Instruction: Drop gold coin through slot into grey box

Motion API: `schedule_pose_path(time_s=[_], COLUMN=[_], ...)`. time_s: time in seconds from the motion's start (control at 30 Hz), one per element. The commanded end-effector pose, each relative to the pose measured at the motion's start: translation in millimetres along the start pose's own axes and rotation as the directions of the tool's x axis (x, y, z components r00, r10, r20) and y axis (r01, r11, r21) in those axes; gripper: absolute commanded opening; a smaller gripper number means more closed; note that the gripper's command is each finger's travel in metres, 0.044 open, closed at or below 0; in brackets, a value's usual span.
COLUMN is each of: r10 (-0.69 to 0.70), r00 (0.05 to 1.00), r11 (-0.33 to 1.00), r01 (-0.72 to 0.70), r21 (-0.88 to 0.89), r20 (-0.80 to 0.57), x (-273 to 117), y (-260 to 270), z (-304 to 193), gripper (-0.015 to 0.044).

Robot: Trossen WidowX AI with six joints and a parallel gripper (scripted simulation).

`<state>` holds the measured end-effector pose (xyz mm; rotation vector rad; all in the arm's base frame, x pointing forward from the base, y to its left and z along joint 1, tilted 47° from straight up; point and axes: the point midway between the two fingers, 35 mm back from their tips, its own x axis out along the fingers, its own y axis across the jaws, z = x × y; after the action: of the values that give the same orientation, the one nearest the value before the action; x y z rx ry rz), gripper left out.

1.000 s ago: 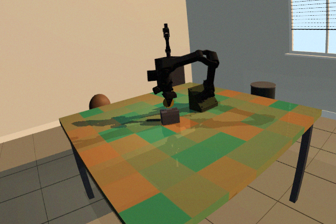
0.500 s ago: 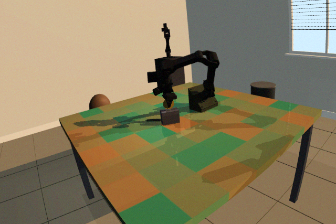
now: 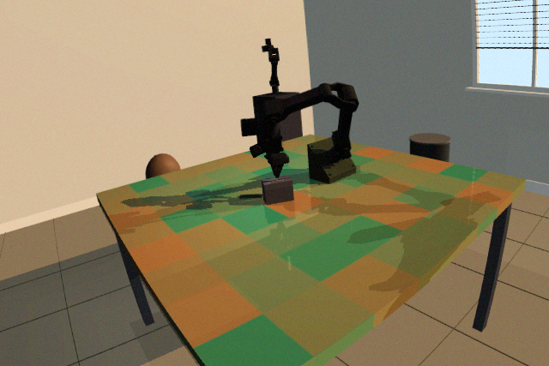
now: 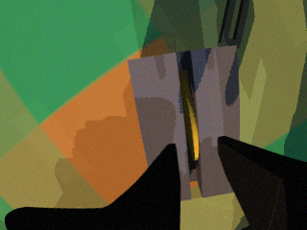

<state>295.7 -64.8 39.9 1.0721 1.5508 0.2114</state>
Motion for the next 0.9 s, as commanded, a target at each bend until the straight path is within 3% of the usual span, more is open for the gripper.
schedule_pose_path(time_s=[0.0,0.23,0.53,0.6,0.67,0.87], r10=[0.000,0.000,-0.001,0.001,0.004,0.005], r00=[1.000,1.000,1.000,1.000,1.000,1.000], r11=[1.000,1.000,1.000,1.000,1.000,1.000], r01=[0.000,0.000,0.001,-0.001,-0.004,-0.005], r21=[-0.001,-0.001,0.001,0.004,0.006,0.007], r20=[0.001,0.001,0.000,-0.003,-0.006,-0.007], x=[0,0,-20,-39,-59,-61], y=[0,0,0,0,0,0], z=[0,0,0,-1,-4,-5], gripper=[0.0161,0.0161,0.0397,0.0440,0.0440,0.0440])
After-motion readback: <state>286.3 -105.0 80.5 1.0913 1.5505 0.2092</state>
